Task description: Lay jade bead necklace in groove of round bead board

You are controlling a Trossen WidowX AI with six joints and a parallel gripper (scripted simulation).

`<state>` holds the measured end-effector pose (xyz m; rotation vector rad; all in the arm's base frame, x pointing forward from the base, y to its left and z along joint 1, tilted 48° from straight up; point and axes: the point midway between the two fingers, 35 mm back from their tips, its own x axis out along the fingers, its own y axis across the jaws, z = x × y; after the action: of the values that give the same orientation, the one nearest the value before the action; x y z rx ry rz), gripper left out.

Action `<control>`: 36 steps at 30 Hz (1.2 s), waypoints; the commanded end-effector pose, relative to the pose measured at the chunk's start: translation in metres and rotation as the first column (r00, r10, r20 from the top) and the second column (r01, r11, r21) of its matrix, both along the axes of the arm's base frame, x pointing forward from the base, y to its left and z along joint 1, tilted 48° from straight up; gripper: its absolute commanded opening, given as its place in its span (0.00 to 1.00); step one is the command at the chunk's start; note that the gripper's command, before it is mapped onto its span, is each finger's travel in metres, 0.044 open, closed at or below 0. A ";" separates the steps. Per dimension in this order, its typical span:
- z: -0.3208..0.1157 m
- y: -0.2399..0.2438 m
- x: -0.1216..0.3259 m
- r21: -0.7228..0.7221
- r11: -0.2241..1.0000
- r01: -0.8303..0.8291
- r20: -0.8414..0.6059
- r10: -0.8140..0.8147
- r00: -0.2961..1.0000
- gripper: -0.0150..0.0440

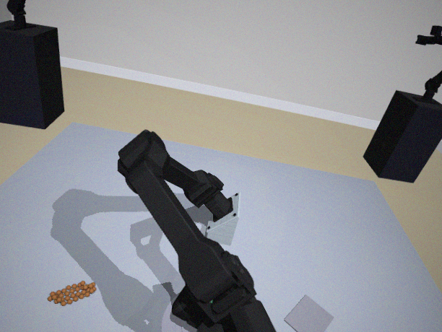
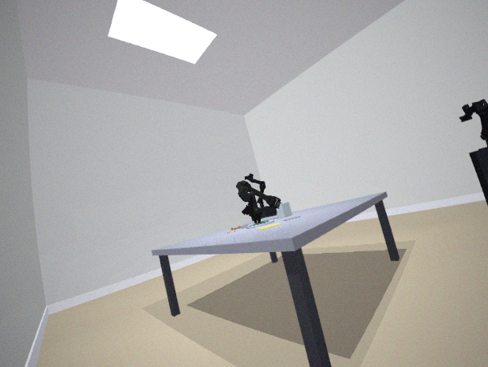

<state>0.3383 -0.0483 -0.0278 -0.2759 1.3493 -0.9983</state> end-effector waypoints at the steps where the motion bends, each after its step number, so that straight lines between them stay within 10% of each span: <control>1: -0.003 -0.003 -0.001 -0.004 1.000 -0.005 -0.005 0.005 1.000 0.68; 10: -0.001 -0.001 0.000 0.000 1.000 0.001 -0.001 -0.001 1.000 0.28; 36: -0.001 -0.001 0.000 0.000 1.000 0.001 -0.001 -0.001 1.000 0.25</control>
<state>0.3376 -0.0495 -0.0288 -0.2776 1.3519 -0.9985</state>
